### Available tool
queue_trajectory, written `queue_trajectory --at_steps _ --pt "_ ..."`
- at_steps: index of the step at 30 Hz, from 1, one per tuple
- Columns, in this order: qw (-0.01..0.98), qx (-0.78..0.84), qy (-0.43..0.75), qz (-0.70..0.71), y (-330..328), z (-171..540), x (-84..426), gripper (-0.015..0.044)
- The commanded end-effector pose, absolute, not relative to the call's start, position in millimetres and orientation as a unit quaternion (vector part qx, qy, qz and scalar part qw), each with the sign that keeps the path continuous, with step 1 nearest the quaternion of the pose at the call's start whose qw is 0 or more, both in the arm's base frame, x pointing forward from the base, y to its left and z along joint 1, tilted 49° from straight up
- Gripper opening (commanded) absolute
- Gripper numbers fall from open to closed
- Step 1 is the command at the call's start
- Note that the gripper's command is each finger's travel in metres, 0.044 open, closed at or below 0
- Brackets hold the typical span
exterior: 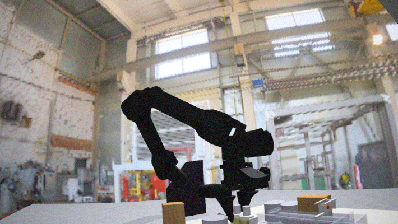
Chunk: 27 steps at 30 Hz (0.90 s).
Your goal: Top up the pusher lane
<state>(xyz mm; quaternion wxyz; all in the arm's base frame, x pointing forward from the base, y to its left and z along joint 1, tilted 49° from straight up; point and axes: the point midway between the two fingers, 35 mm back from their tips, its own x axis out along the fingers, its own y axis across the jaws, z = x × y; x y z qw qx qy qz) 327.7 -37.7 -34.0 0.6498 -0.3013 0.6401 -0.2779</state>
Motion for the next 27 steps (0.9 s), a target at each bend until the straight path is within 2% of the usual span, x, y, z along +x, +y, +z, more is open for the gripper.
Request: queue_trajectory --at_steps 1,27 --pt "0.653 -0.302 0.635 -0.281 -38.6 -32.8 329.3 0.0" --pt "0.653 -0.302 0.635 -0.281 -37.8 -34.2 322.4 0.0"
